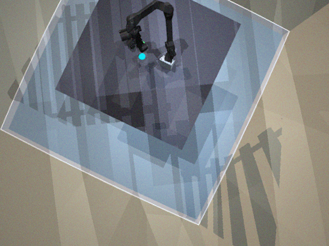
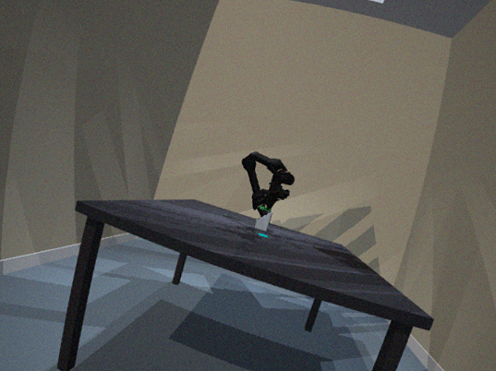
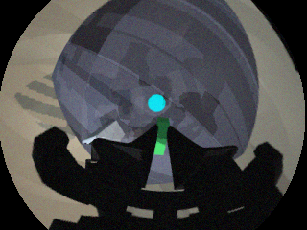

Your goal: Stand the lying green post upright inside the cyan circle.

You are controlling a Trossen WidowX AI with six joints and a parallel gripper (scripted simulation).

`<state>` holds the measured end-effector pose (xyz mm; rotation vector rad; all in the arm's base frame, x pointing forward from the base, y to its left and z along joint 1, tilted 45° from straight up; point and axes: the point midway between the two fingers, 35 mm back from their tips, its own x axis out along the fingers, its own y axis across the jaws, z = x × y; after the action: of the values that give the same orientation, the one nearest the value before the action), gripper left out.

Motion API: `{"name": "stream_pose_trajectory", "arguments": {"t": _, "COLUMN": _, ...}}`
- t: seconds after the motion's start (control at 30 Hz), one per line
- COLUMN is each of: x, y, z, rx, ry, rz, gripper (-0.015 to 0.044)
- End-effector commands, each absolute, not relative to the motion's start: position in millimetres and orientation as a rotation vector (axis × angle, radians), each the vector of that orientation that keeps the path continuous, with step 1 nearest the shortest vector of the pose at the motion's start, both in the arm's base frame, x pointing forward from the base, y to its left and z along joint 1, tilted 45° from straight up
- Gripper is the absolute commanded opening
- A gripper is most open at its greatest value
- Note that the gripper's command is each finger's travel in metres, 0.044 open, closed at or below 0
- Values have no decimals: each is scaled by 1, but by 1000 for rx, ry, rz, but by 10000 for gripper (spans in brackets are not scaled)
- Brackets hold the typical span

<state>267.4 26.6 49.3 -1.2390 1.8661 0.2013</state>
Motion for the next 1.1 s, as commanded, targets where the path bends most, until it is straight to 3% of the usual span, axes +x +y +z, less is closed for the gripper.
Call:
{"name": "stream_pose_trajectory", "arguments": {"t": 0.0, "x": 262, "y": 35, "z": 41, "rx": -1274, "ry": 1883, "rz": 244, "gripper": 23}}
{"name": "stream_pose_trajectory", "arguments": {"t": 1.07, "x": 249, "y": 27, "z": 29, "rx": -1096, "ry": 1882, "rz": 408, "gripper": 23}}
